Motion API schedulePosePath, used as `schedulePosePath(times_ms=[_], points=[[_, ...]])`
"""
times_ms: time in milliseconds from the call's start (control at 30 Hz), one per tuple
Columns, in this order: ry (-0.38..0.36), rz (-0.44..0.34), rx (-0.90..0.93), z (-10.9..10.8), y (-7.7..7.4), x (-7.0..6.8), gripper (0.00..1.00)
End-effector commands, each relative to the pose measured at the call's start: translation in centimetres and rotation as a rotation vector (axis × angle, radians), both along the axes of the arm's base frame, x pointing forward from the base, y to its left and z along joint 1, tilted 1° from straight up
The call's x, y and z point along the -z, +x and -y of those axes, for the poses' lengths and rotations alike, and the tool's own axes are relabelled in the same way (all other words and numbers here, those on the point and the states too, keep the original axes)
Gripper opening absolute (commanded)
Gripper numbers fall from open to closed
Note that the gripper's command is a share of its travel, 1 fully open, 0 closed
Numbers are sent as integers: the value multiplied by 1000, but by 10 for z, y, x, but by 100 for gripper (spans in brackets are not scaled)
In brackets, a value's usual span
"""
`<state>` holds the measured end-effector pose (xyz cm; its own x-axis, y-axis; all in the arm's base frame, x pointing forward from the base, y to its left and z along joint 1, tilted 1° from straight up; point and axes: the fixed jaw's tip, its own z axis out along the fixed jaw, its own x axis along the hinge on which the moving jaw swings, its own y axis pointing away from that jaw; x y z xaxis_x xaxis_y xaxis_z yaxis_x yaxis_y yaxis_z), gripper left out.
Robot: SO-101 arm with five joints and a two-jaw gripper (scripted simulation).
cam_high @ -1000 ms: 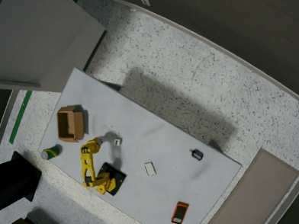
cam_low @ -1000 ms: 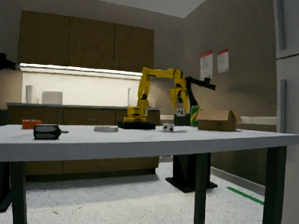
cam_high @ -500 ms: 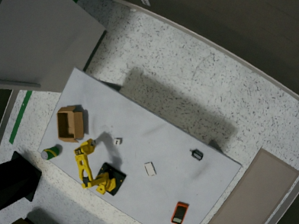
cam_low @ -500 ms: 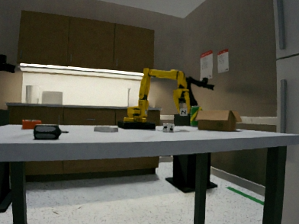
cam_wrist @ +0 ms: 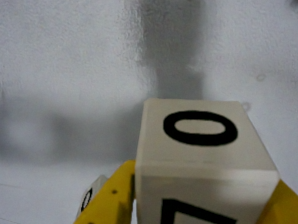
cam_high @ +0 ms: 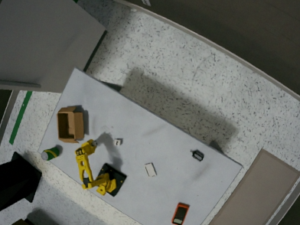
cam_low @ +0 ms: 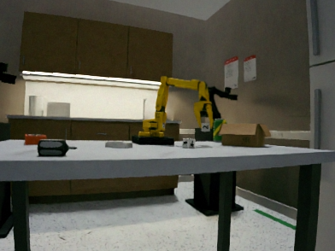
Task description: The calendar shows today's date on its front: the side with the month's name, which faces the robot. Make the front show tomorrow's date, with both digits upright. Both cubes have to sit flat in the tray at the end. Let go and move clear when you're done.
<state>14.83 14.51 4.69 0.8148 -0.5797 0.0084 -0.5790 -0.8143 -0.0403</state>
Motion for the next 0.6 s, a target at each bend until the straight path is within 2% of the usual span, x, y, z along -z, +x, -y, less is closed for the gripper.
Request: schedulePosePath(times_ms=[0, 267, 567], points=[[0, -2, 1, 0, -2, 3, 0], [0, -2, 1, 0, -2, 10, 0], [0, -2, 1, 0, -2, 12, 0]])
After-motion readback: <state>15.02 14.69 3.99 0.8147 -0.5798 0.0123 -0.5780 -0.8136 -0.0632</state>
